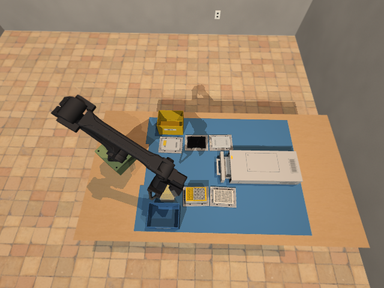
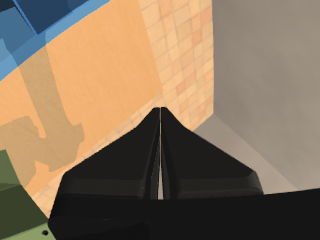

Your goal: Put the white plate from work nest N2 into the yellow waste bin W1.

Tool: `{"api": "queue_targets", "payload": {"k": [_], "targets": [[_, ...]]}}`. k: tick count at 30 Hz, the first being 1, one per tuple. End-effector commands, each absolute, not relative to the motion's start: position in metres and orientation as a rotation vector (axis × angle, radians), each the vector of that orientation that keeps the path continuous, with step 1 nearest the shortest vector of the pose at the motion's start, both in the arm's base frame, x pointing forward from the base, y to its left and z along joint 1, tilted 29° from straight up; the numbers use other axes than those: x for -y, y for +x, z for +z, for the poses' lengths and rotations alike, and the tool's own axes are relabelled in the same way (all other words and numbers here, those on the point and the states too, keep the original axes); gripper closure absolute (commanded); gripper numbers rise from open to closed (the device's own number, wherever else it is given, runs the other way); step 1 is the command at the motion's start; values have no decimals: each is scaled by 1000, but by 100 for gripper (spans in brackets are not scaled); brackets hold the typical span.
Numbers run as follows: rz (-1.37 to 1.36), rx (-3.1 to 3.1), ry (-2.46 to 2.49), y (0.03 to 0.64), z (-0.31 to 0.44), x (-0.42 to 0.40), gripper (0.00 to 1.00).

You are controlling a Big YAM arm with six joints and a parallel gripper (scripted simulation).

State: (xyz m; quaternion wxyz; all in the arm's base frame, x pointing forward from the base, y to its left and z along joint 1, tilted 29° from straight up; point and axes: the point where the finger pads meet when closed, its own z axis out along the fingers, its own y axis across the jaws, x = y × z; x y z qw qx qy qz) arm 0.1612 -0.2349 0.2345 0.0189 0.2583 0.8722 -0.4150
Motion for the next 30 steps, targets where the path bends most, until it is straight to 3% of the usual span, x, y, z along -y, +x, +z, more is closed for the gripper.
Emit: {"api": "queue_targets", "payload": {"k": [1, 30], "targets": [[-1222, -2668, 734, 178, 240, 232, 100], [-876, -2679, 467, 285, 206, 167, 100]]}}
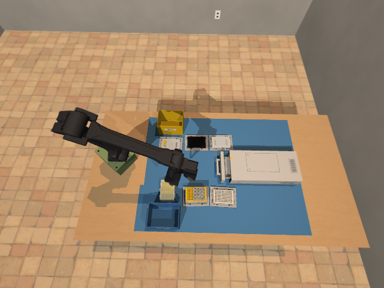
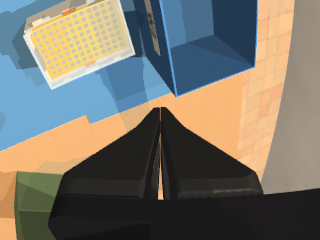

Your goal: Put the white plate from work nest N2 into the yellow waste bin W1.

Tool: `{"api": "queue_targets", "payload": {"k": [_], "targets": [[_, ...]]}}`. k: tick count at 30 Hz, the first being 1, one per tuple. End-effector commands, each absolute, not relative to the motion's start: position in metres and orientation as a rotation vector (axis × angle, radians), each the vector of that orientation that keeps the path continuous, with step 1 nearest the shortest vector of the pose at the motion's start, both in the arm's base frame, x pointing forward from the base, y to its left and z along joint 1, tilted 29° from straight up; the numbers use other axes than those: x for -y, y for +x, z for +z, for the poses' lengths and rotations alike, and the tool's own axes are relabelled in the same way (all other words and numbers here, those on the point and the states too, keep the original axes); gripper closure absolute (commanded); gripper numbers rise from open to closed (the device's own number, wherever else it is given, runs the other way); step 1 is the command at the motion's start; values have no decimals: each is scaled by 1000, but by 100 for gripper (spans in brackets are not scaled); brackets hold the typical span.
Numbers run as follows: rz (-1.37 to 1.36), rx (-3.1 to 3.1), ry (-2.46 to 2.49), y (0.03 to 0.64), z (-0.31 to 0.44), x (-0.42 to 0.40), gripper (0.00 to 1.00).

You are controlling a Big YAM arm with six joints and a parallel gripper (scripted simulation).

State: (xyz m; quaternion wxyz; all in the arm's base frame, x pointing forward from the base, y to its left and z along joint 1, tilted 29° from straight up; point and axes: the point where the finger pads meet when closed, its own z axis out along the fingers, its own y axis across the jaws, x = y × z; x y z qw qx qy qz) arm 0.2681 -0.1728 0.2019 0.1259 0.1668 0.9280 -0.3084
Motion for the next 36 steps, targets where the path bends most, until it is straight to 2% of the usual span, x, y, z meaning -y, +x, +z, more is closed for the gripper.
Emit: {"api": "queue_targets", "payload": {"k": [1, 26, 30, 36], "targets": [[-880, -2651, 475, 295, 217, 165, 100], [-605, -2667, 256, 361, 187, 74, 100], [-554, -2690, 198, 347, 173, 74, 100], [-536, -2673, 193, 376, 177, 38, 100]]}}
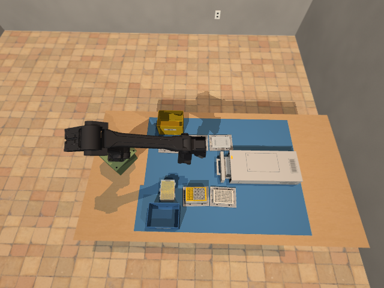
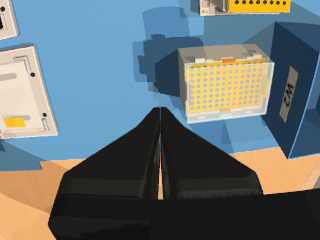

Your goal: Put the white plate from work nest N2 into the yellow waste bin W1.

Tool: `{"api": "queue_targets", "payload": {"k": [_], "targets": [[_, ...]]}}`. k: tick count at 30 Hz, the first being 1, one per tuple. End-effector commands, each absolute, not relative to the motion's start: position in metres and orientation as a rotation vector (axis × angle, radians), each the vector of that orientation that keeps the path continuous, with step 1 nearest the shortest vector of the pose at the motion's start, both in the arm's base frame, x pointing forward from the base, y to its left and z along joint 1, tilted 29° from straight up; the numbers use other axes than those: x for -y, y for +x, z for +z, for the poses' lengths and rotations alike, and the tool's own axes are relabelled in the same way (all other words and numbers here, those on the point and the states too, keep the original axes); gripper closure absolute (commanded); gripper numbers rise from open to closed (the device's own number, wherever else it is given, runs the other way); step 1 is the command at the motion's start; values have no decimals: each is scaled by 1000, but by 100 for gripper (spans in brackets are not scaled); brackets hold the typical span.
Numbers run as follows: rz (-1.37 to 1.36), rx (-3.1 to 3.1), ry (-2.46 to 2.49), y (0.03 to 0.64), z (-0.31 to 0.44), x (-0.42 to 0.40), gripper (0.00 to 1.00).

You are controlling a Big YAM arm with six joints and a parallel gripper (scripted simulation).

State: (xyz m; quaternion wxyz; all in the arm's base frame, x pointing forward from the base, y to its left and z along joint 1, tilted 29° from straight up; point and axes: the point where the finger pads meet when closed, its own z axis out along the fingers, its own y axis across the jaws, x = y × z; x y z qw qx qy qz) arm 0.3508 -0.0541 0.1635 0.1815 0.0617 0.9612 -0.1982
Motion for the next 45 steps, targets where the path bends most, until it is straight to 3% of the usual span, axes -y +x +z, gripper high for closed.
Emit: {"api": "queue_targets", "payload": {"k": [1, 14, 45], "targets": [[-491, -2672, 162, 378, 176, 33, 100], [-423, -2679, 99, 389, 166, -5, 100], [-422, -2670, 123, 389, 169, 1, 100]]}}
